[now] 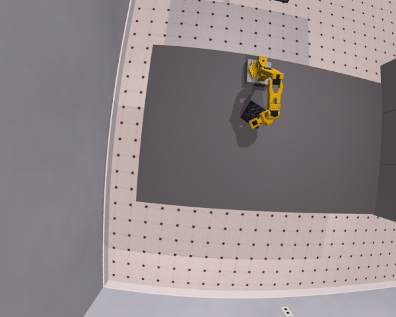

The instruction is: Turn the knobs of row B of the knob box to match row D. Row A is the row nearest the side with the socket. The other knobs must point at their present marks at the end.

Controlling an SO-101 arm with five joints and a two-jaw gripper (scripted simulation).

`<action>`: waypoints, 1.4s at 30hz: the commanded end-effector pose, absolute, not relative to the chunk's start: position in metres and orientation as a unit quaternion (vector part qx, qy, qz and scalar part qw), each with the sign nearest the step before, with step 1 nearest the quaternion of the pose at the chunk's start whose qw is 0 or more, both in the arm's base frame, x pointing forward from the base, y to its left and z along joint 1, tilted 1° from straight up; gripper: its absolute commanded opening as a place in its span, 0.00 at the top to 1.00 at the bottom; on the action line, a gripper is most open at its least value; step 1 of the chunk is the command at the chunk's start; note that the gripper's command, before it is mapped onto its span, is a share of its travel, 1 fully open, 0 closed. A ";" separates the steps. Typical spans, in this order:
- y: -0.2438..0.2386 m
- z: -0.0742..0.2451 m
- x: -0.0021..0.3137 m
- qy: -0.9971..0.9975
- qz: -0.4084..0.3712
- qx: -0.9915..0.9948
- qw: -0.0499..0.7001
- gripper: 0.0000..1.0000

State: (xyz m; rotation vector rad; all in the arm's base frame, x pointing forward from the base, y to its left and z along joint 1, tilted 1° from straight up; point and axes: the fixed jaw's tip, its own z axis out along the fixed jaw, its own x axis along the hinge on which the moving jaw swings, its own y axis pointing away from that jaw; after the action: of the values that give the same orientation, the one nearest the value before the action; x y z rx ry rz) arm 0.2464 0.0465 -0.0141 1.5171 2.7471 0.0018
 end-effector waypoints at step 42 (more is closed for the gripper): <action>0.046 -0.025 0.238 0.876 -0.004 0.482 -0.005 0.92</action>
State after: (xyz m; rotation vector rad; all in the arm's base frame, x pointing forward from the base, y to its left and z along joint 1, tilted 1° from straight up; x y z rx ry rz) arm 0.2422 0.0453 -0.0210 1.5164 2.7433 0.0032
